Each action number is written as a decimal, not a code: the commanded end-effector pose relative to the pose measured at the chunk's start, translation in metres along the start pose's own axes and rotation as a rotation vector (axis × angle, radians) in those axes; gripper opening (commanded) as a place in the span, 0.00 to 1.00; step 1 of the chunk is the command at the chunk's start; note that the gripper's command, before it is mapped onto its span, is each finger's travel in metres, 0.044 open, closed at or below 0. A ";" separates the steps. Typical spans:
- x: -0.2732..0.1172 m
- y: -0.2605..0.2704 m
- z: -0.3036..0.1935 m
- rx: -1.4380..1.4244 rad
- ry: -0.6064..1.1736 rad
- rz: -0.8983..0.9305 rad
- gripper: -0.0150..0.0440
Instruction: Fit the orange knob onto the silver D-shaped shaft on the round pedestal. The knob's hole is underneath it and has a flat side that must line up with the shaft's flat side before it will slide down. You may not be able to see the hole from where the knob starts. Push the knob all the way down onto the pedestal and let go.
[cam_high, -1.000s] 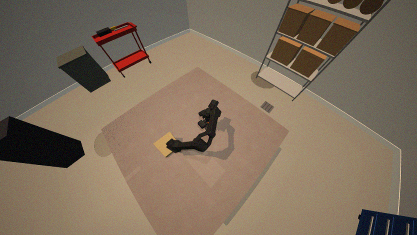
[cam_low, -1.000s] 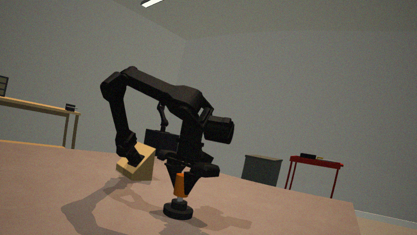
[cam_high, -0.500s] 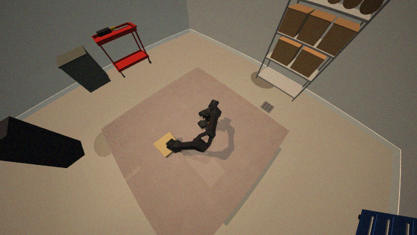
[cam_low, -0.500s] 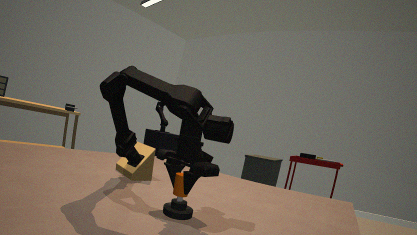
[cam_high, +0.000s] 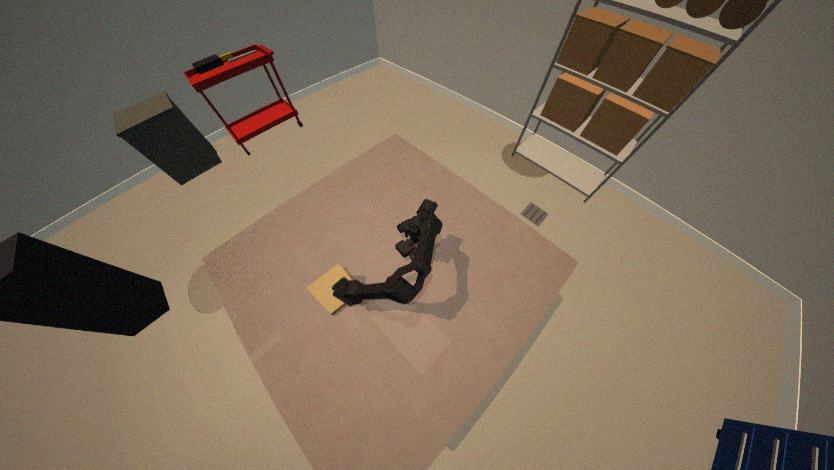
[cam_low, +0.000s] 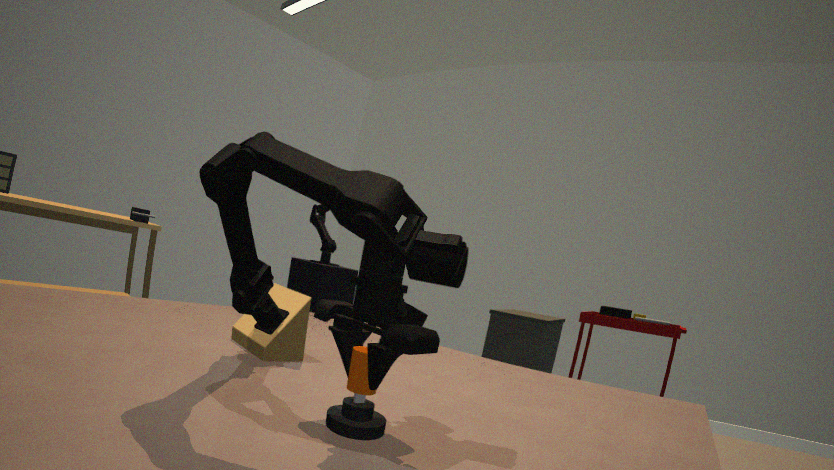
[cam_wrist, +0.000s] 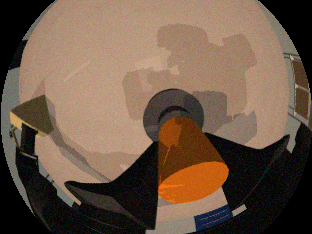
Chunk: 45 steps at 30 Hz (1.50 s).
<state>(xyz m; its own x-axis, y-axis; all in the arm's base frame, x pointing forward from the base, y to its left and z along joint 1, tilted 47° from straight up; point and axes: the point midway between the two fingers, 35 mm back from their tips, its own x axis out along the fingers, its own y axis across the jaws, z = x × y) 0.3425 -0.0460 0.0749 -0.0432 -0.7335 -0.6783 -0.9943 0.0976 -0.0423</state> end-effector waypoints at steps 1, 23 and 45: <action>-0.001 0.001 0.000 -0.004 -0.002 -0.003 0.25; -0.002 -0.002 0.000 -0.004 -0.002 -0.003 0.25; 0.002 0.000 -0.002 -0.004 -0.002 -0.003 0.25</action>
<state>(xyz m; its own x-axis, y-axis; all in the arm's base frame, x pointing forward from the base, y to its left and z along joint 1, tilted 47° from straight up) 0.3415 -0.0473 0.0745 -0.0452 -0.7323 -0.6795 -0.9948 0.0955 -0.0367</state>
